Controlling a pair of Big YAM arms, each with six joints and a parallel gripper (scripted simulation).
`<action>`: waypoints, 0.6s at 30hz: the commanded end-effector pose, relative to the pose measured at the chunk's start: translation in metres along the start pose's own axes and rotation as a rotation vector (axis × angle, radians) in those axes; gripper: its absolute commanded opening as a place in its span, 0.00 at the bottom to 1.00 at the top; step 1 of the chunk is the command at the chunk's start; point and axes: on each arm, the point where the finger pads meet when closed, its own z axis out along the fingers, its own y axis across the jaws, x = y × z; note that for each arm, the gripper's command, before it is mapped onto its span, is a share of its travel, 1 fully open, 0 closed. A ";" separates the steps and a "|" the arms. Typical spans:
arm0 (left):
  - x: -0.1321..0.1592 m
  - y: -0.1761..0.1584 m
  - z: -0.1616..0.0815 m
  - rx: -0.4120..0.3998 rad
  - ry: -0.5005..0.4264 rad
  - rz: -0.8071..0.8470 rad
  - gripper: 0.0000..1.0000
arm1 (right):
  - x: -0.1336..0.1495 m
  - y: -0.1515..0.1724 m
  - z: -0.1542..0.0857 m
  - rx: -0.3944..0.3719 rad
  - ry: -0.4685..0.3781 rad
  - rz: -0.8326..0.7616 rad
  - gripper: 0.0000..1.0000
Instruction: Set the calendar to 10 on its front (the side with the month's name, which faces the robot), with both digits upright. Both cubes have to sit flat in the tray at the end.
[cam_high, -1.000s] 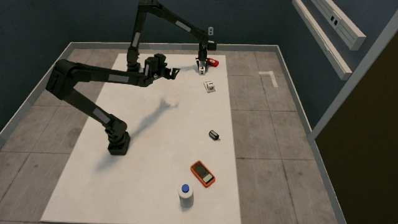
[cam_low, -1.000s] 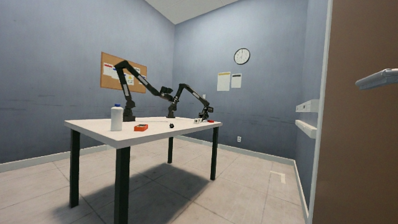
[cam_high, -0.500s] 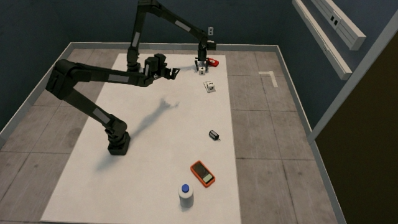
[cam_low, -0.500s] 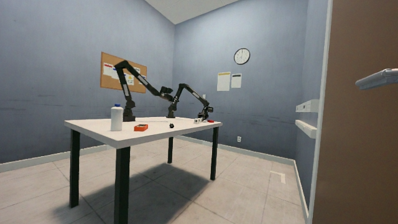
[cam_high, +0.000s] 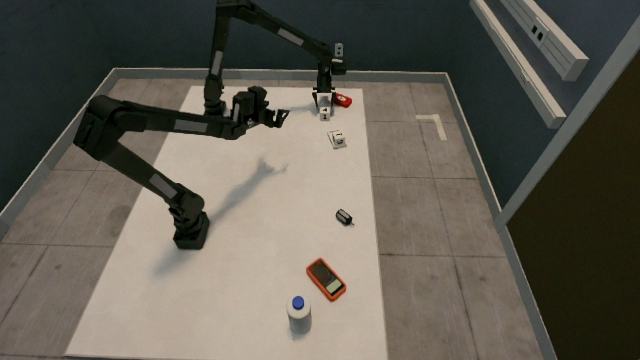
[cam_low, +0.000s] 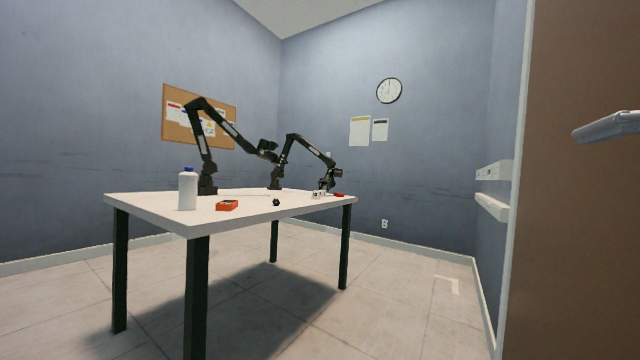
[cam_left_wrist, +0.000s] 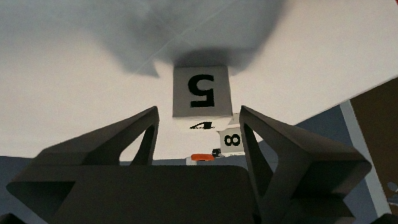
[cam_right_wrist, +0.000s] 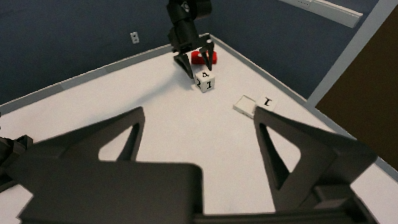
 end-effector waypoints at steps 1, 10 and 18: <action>0.007 -0.016 -0.034 0.053 -0.012 0.034 0.69 | -0.004 0.001 0.001 -0.002 -0.007 -0.002 1.00; 0.007 -0.016 -0.052 0.053 -0.014 0.035 1.00 | -0.004 0.001 0.001 -0.002 -0.007 -0.002 1.00; -0.006 -0.013 -0.078 0.011 -0.004 0.005 1.00 | -0.004 0.001 0.001 -0.002 -0.007 -0.002 1.00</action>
